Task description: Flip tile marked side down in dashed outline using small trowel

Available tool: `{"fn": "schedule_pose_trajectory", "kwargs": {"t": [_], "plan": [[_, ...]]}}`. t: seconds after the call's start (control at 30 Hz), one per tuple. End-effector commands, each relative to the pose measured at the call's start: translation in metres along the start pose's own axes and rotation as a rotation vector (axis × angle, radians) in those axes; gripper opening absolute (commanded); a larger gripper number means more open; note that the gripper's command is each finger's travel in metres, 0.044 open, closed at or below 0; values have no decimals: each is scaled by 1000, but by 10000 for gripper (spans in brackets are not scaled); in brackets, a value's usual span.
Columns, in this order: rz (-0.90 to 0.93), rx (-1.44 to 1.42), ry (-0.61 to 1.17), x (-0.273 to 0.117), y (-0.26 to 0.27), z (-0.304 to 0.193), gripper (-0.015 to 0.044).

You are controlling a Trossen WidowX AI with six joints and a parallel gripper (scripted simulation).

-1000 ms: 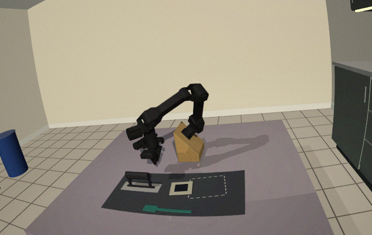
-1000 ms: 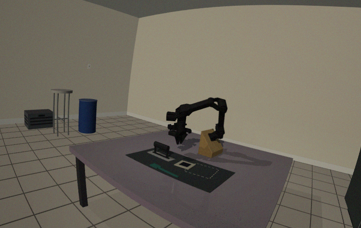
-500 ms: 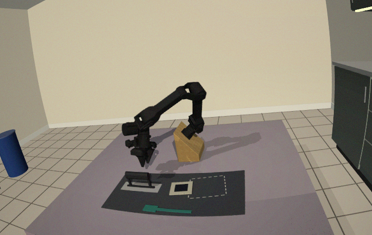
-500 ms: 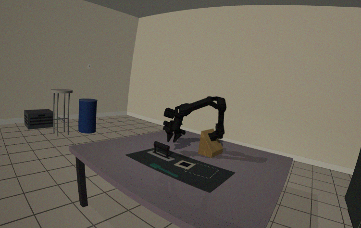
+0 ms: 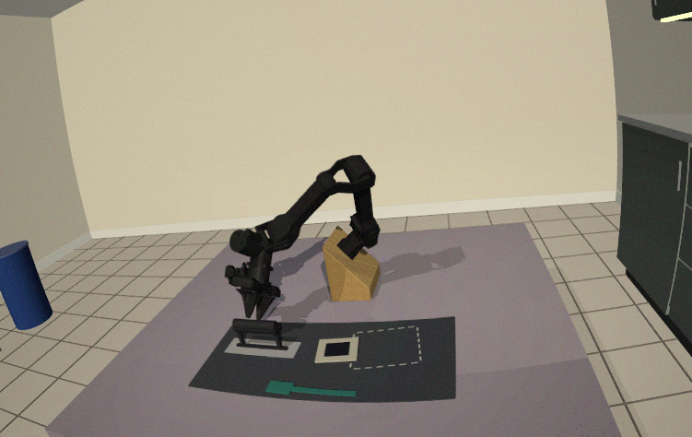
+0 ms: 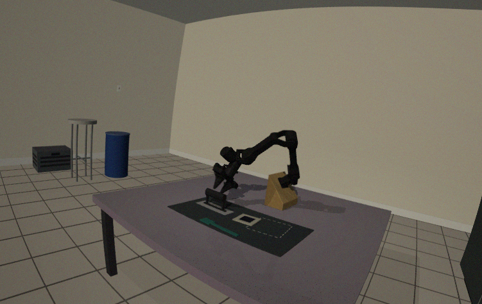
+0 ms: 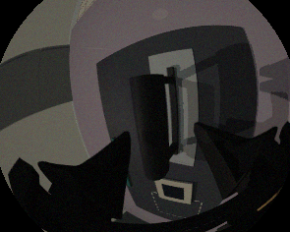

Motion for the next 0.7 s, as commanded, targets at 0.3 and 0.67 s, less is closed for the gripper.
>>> {"fn": "schedule_pose_trajectory", "kwargs": {"t": [0.3, 0.67], "plan": [[258, 21, 124, -5, -10, -21, 300], [255, 20, 122, 6, -7, -22, 300]]}}
Point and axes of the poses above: the point midway between the two fingers, 35 mm back from their tips, its own x axis out along the fingers, its own y axis across the jaws, z = x × y, the point moved 1 cm from there along -x, back along the fingers, and after that the axes turned 1 degree about x, right-handed, at the moved point
